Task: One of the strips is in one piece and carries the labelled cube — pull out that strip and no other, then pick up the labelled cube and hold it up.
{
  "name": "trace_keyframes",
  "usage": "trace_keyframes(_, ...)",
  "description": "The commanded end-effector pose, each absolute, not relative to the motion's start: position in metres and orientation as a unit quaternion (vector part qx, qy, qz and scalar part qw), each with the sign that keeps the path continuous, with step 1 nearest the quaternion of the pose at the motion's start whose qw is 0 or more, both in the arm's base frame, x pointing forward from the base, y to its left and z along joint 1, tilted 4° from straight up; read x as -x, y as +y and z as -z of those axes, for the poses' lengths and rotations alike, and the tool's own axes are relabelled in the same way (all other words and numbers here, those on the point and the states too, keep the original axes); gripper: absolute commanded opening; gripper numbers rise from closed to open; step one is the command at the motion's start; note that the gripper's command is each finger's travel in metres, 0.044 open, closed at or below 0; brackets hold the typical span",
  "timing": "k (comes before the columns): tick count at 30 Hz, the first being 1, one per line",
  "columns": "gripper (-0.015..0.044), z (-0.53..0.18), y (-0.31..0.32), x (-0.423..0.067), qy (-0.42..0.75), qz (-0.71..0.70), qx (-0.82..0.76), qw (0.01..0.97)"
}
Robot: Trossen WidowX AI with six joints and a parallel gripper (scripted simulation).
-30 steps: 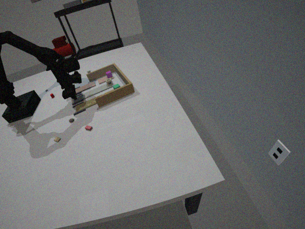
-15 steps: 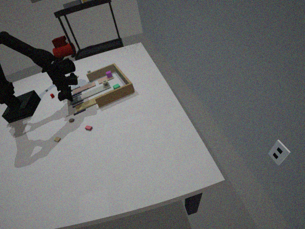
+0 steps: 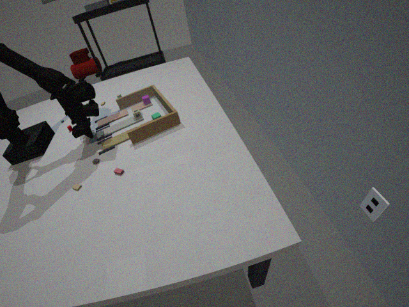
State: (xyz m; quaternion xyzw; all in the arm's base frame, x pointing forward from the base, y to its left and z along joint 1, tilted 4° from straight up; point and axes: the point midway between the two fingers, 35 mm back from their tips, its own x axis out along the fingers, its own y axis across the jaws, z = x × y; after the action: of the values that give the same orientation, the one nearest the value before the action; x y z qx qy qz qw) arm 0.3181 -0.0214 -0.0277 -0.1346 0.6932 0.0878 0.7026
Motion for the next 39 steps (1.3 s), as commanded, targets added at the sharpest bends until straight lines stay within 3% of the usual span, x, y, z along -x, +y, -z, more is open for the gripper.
trace_keyframes(1,0.0,0.032,-0.025,-0.305,0.702,-0.088,0.134,0.694)
trace_keyframes(39,0.0,0.031,-0.042,-0.25,0.704,-0.088,0.134,0.692)
